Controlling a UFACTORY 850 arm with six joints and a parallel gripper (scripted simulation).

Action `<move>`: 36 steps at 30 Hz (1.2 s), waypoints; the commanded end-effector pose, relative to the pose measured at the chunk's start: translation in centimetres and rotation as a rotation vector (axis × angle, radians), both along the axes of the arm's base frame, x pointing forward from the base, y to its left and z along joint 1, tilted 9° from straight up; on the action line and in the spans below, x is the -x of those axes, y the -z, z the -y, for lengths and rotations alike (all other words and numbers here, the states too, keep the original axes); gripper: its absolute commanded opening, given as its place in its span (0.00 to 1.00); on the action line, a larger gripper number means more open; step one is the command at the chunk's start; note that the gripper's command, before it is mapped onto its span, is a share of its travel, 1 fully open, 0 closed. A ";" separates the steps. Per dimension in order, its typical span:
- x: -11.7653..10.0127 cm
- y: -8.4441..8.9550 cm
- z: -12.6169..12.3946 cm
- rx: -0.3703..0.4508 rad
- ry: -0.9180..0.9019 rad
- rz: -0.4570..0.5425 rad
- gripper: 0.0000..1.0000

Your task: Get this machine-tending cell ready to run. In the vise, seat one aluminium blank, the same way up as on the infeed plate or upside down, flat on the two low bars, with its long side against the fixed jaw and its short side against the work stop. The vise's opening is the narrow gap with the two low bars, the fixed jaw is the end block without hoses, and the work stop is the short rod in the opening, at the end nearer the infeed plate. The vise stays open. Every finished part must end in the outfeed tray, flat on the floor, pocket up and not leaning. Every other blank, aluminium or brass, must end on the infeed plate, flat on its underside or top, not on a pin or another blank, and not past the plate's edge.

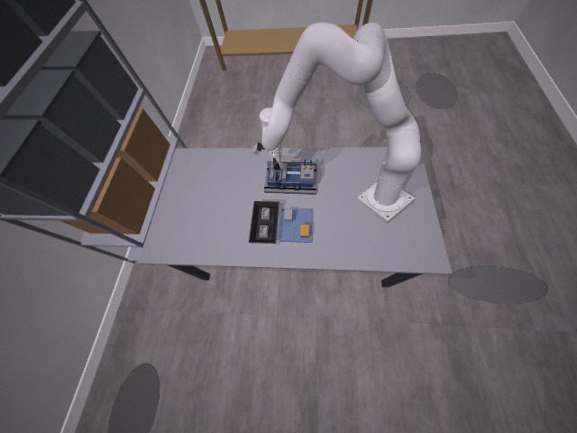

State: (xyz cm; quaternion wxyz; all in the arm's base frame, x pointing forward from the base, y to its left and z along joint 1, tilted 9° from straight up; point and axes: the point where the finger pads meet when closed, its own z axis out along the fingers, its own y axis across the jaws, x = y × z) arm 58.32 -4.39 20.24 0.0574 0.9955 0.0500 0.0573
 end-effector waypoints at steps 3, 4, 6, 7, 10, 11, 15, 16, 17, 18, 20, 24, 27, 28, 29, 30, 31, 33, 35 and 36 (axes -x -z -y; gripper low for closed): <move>-0.1 0.1 0.0 0.000 0.000 0.002 0.69; -0.1 0.1 0.0 0.000 0.000 0.002 0.69; -0.1 0.2 0.0 0.000 0.000 0.002 0.69; -0.1 0.2 0.0 0.000 0.000 0.002 0.69; -0.1 0.4 0.0 0.000 0.000 0.002 0.69; -0.1 0.4 0.1 0.000 0.000 0.002 0.69; -0.2 0.5 0.1 0.000 0.000 0.002 0.69; -0.2 0.6 0.1 0.000 0.000 0.002 0.69; -0.2 0.6 0.1 0.000 0.000 0.002 0.69; -0.2 0.7 0.1 0.000 0.000 0.002 0.69; -0.2 0.8 0.1 0.000 0.000 0.002 0.69; -0.2 1.0 0.1 0.000 0.000 0.002 0.69; -0.2 1.1 0.1 0.000 0.000 0.002 0.69; -0.2 1.1 0.1 0.000 0.000 0.002 0.69; -0.2 1.2 0.1 0.000 0.000 0.002 0.69; -0.2 1.2 0.1 0.000 0.000 0.002 0.69; -0.2 1.2 0.1 0.000 0.000 0.002 0.69; -0.2 1.2 0.1 0.000 0.000 0.002 0.69; -0.2 1.3 0.1 0.000 0.000 0.002 0.69; -0.2 1.3 0.2 0.000 0.000 0.002 0.69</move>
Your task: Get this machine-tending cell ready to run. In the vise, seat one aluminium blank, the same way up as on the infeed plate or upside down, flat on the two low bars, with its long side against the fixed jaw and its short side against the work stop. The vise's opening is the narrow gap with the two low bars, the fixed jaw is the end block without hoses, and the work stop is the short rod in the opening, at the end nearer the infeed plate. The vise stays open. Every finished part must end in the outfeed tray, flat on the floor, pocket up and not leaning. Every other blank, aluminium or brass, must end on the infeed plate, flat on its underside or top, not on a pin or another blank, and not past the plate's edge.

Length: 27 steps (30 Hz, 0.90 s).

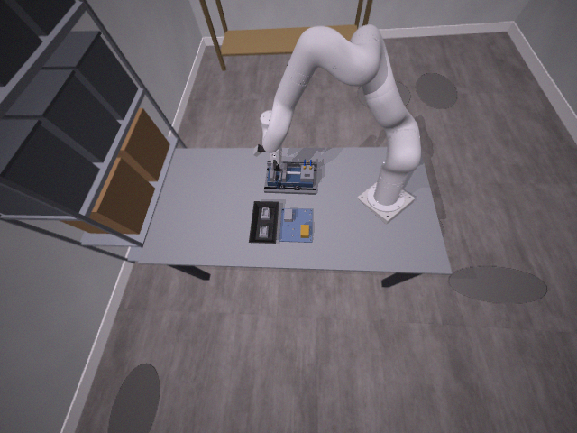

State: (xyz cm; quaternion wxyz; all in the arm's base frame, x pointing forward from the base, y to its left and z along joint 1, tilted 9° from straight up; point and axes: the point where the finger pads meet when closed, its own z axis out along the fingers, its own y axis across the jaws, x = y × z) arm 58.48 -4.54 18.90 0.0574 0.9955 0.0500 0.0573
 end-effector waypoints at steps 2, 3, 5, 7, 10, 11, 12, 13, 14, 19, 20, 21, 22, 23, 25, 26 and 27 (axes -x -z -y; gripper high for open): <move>-0.1 0.0 0.0 0.000 0.000 0.002 0.69; -0.1 0.0 0.0 0.000 0.000 0.002 0.69; -0.1 0.1 0.0 0.000 0.000 0.002 0.69; -0.1 0.1 0.0 0.000 0.000 0.002 0.69; -0.1 0.1 0.0 0.000 0.000 0.002 0.69; -0.1 0.1 0.0 0.000 0.000 0.002 0.69; -0.1 0.1 0.0 0.000 0.000 0.002 0.69; -0.1 0.1 0.0 0.000 0.000 0.002 0.69; -0.1 0.1 0.0 0.000 0.000 0.002 0.69; -0.1 0.1 0.0 0.000 0.000 0.002 0.69; -0.1 0.1 0.0 0.000 0.000 0.002 0.69; -0.1 0.1 0.0 0.000 0.000 0.002 0.69; -0.1 0.1 0.0 0.000 0.000 0.002 0.69; -0.1 0.1 0.0 0.000 0.000 0.002 0.69; -0.1 0.1 0.0 0.000 0.000 0.002 0.00; -0.1 0.1 0.0 0.000 0.000 0.002 0.00; -0.1 0.1 0.0 0.000 0.000 0.002 0.00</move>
